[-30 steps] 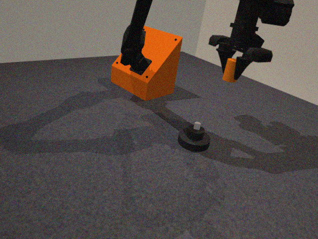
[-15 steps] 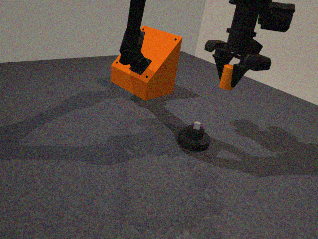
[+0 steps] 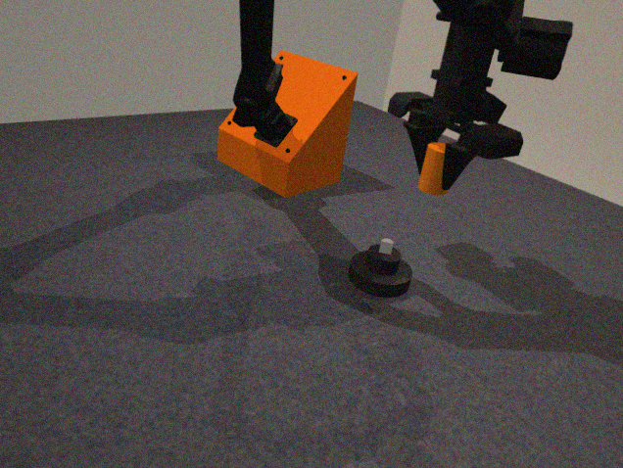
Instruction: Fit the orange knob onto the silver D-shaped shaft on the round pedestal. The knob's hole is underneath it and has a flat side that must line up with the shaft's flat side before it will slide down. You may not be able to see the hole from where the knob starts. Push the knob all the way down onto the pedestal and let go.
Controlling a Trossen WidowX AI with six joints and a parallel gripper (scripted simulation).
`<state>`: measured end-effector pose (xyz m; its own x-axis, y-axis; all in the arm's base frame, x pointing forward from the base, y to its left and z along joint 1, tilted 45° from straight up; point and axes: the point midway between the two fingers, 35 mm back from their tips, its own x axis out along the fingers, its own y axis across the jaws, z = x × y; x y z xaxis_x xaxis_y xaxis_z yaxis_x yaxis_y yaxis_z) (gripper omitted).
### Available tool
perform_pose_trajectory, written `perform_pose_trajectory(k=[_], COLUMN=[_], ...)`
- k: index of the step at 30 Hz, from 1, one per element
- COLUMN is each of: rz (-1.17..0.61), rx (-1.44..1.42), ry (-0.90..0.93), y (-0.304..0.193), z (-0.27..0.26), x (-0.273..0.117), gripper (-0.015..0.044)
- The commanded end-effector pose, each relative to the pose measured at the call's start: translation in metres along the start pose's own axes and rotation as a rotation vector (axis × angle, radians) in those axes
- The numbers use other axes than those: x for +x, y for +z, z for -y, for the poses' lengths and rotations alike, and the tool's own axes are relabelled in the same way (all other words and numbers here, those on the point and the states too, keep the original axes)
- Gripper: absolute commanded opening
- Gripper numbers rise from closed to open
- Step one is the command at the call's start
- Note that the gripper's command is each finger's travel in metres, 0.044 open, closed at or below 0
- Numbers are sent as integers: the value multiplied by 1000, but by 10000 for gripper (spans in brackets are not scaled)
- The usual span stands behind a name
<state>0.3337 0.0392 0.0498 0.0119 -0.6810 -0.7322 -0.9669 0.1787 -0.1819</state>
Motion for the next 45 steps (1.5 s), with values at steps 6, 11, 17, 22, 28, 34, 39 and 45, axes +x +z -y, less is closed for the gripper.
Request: perform_pose_trajectory(k=[6, 11, 17, 22, 28, 34, 39, 45], rz=[-2, -6, -12, -19, -28, -29, -29, -29], rx=[2, 2, 2, 2, 2, 3, 5, 10], ry=[-6, -7, -9, -9, -10, -10, -10, -10], y=[-23, -38, -56, -71, -87, -87, -88, -89], z=[10, 15, 20, 23, 26, 26, 26, 27], x=[6, 11, 16, 20, 25, 30, 46, 48], gripper=[0, 0, 0, 0, 0, 0, 0, 0])
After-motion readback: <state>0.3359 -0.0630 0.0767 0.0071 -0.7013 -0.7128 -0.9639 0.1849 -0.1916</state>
